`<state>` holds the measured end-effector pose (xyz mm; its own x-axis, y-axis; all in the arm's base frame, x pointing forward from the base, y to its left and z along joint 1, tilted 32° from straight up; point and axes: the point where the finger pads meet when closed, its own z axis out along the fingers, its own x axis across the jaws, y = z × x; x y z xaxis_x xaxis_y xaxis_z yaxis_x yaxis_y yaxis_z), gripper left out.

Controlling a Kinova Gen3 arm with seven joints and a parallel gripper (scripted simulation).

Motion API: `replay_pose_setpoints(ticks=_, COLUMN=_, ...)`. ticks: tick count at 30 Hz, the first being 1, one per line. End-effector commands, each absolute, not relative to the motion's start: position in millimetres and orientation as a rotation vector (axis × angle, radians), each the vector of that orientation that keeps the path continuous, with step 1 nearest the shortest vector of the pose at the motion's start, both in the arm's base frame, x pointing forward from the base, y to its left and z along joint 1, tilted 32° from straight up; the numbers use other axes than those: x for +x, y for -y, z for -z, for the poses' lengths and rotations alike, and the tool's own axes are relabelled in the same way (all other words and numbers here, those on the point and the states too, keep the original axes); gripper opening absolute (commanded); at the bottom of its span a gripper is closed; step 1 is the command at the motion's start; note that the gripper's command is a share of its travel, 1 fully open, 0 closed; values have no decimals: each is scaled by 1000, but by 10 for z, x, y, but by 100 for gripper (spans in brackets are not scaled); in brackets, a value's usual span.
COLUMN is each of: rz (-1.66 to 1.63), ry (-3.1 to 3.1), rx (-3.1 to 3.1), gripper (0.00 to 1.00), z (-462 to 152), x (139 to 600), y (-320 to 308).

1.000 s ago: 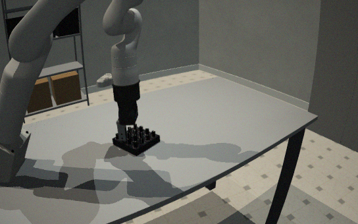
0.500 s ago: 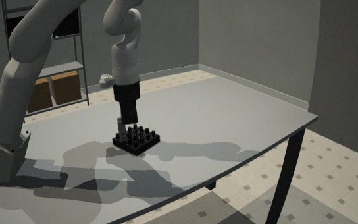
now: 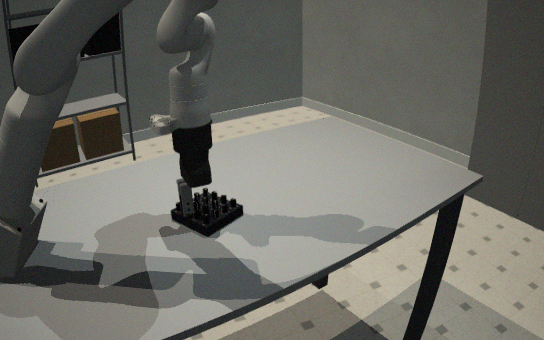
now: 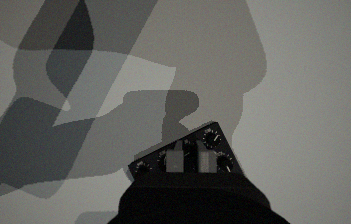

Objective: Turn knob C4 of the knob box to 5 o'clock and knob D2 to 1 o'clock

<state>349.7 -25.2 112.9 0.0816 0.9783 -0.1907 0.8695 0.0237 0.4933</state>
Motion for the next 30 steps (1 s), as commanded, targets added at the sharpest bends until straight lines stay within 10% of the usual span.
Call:
replay_pose_setpoints(ticks=1, rz=-285, ry=-1838, rx=1857, gripper=30, z=-1131, x=3501, y=239)
replay_pose_setpoints(ticks=30, rz=-161, ry=-2116, rx=1501, gripper=30, z=-1131, x=3501, y=239)
